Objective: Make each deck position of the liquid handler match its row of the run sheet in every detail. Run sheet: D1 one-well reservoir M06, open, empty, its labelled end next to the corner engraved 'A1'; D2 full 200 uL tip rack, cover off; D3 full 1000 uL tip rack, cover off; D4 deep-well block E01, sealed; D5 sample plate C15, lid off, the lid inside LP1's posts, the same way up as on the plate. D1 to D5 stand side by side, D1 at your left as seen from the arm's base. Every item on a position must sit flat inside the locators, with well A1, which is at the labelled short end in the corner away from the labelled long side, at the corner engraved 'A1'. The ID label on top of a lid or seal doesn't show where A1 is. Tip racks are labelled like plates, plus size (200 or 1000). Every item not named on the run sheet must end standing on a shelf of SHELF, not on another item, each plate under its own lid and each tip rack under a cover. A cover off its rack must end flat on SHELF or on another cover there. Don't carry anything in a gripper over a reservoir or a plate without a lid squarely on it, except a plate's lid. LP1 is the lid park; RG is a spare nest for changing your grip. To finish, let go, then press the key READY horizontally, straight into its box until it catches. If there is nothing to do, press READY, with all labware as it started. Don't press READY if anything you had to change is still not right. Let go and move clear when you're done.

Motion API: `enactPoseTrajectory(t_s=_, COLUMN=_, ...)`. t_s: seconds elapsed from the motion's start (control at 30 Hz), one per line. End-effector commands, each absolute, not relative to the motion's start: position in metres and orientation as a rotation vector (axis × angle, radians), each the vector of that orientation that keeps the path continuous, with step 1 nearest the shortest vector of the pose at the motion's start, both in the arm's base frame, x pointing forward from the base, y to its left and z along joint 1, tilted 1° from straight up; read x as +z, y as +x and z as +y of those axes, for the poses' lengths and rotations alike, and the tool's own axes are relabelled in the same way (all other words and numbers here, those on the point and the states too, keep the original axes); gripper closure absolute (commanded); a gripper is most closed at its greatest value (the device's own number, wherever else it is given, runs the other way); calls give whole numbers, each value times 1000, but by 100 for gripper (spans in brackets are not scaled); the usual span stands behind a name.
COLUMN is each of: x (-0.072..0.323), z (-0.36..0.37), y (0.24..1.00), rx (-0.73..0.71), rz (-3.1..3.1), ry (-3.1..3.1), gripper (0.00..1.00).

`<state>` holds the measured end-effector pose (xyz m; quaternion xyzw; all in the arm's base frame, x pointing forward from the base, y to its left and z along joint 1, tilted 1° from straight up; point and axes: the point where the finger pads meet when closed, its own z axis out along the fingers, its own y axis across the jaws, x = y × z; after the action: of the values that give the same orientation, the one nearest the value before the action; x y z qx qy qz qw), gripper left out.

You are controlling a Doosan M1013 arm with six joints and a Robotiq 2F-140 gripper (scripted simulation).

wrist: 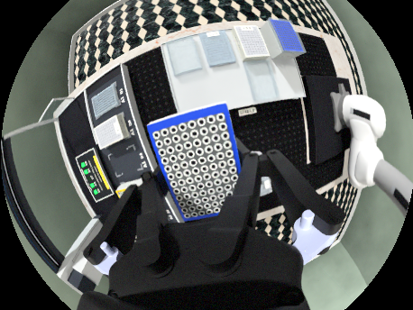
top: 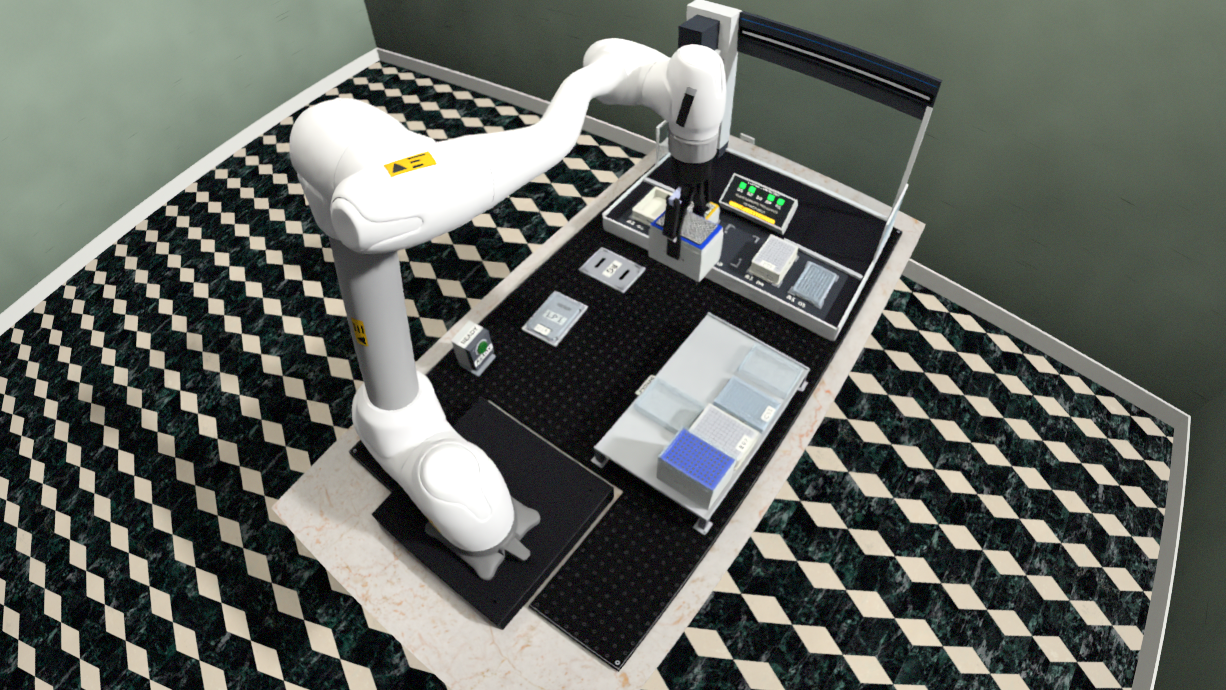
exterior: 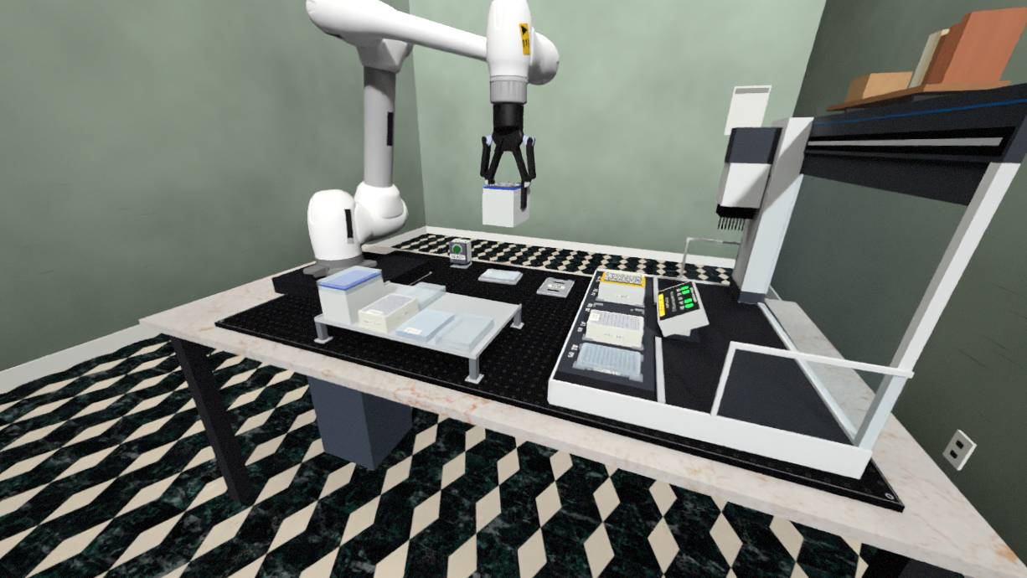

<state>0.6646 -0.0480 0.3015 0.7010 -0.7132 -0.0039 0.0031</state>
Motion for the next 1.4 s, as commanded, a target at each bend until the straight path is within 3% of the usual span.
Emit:
enactPoseTrajectory(t_s=0.0, x=302, z=-31, y=665, rx=-11, rz=-2237, ry=2198, gripper=90)
enactPoseTrajectory(t_s=0.33, x=302, z=-15, y=675, rx=-11, rz=-2237, ry=2198, gripper=90)
enactPoseTrajectory(t_s=1.37, x=301, z=-17, y=819, rx=-11, rz=-2237, ry=2199, gripper=90)
